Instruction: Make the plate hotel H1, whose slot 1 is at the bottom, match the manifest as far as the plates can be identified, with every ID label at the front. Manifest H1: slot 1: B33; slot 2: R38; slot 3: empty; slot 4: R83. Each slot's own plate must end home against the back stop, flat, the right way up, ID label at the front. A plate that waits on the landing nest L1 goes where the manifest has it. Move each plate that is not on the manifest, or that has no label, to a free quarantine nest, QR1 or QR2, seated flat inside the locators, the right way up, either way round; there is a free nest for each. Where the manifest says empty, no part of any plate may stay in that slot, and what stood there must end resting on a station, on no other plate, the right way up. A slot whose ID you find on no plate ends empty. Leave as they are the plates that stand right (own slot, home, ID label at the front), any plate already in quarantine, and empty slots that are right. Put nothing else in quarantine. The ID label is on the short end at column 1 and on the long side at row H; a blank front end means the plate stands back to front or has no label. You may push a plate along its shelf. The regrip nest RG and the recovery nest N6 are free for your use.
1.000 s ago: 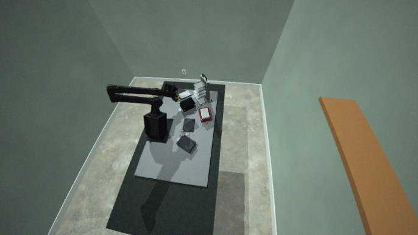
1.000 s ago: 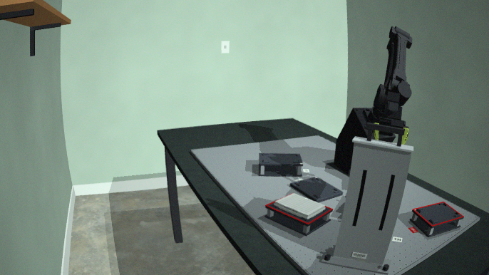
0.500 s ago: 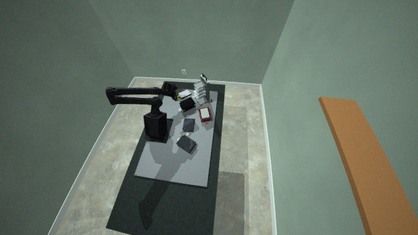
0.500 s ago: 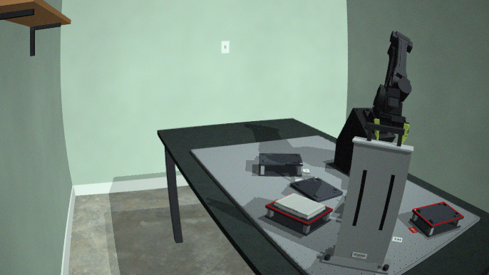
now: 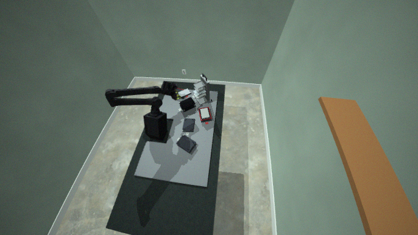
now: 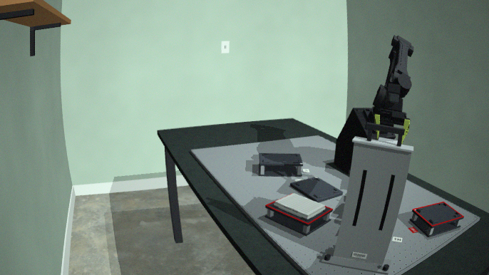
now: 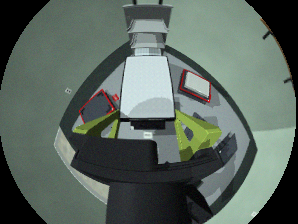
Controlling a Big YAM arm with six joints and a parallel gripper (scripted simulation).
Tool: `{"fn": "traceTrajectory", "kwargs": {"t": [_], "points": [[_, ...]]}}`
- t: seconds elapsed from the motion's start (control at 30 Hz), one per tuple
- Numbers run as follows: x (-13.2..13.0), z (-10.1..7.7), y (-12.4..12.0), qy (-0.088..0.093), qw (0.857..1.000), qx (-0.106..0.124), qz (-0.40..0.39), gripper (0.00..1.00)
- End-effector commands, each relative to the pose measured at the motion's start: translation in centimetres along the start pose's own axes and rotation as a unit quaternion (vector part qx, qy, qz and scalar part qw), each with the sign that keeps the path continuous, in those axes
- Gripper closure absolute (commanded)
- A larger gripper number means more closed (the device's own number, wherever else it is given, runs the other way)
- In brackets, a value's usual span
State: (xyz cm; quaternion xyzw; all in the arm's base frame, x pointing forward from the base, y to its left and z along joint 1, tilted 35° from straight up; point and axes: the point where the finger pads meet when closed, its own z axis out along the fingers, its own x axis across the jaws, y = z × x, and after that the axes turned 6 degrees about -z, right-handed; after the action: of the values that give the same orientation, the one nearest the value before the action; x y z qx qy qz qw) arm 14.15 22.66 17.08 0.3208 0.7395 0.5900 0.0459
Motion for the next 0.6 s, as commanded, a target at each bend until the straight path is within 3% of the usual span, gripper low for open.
{"fn": "traceTrajectory", "kwargs": {"t": [0.0,0.47,0.57], "points": [[0.8,-1.3,4.2,0.003,0.999,-0.036,-0.011,0.14],[0.6,-2.2,4.7,0.000,1.000,-0.029,-0.011,0.14],[0.8,-2.6,5.2,0.002,0.999,-0.037,-0.013,0.14]]}}
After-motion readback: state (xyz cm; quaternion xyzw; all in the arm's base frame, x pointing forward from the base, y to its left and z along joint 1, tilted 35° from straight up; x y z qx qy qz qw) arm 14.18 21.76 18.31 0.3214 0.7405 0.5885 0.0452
